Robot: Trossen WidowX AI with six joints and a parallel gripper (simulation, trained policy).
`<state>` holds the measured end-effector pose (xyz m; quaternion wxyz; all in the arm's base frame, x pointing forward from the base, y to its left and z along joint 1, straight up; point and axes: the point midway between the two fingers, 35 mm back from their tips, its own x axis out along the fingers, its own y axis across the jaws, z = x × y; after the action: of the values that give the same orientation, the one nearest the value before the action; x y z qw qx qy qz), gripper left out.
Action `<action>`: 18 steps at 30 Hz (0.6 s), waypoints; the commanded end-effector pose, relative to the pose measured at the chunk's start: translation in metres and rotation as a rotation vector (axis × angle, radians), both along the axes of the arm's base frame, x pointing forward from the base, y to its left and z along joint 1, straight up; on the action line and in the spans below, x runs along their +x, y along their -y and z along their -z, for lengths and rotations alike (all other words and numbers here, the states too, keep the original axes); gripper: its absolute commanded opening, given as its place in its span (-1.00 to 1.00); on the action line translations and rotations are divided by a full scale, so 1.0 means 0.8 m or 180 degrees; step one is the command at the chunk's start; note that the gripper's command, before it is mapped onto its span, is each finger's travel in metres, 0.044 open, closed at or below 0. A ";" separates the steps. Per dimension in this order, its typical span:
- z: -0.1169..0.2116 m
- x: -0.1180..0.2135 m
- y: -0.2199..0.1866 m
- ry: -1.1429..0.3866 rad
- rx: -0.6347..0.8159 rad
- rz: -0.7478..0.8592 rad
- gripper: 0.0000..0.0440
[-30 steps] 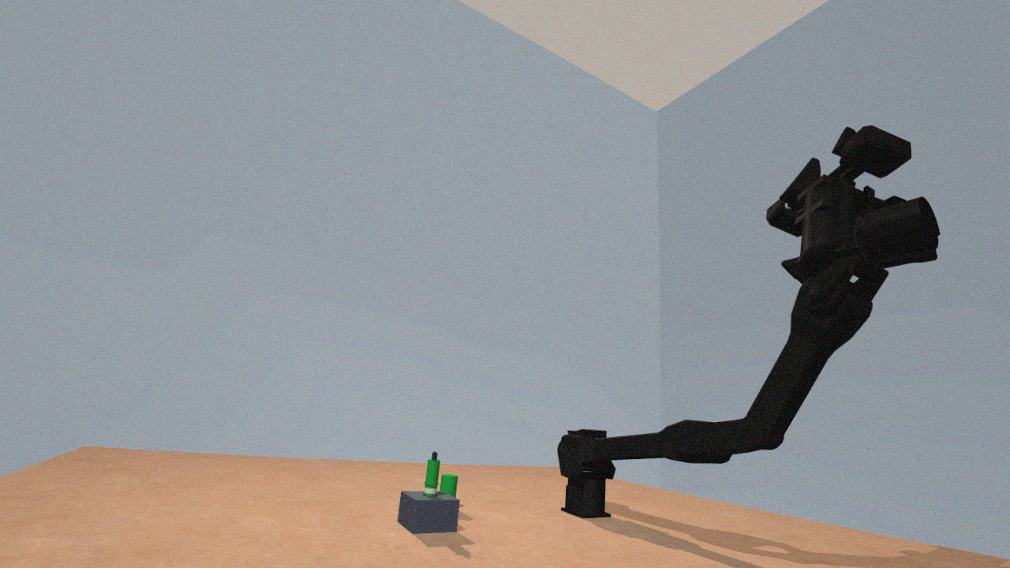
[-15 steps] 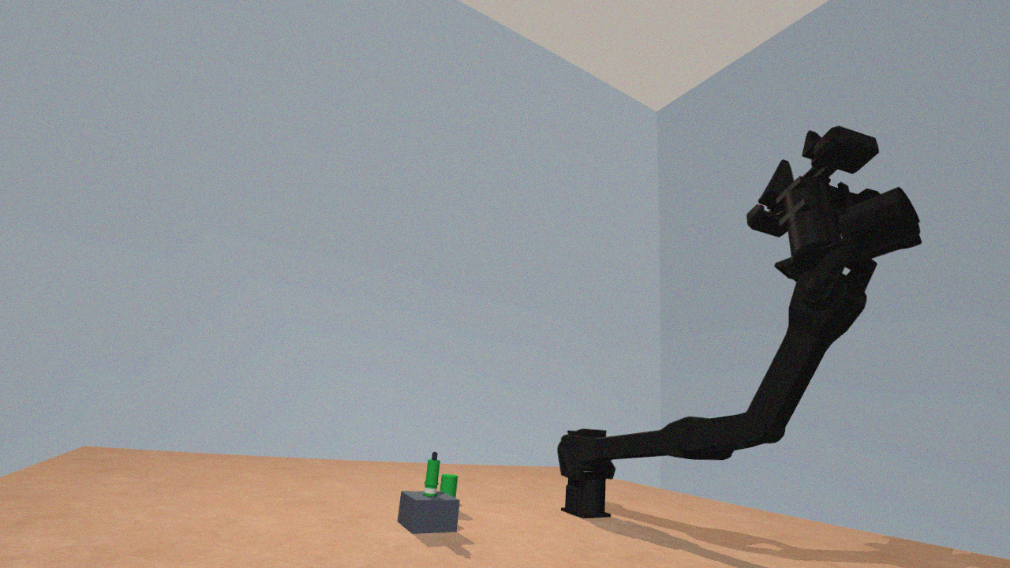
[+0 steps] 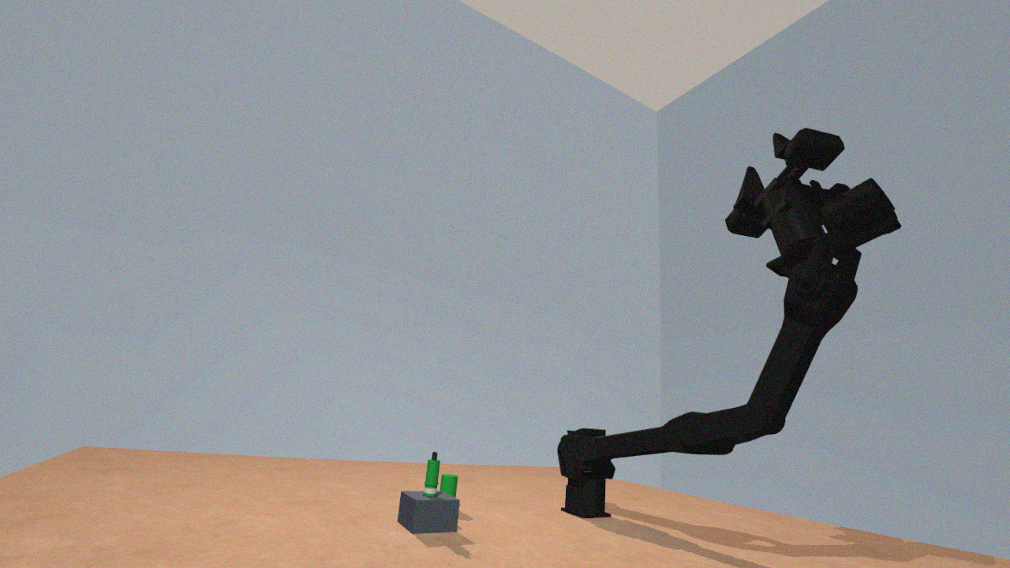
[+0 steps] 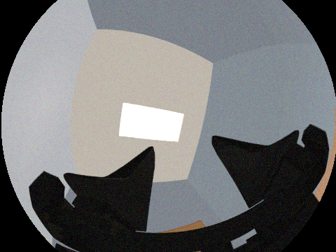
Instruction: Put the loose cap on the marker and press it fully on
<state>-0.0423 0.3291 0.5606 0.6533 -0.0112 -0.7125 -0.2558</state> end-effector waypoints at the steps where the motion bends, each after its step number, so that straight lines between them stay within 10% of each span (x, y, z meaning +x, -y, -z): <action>1: -0.007 0.002 0.021 -0.0066 0.0146 -0.0069 0.43; 18: -0.018 0.008 0.086 -0.0374 0.0635 -0.0396 0.44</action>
<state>-0.0381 0.2738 0.5721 0.7004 0.0660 -0.6541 -0.2778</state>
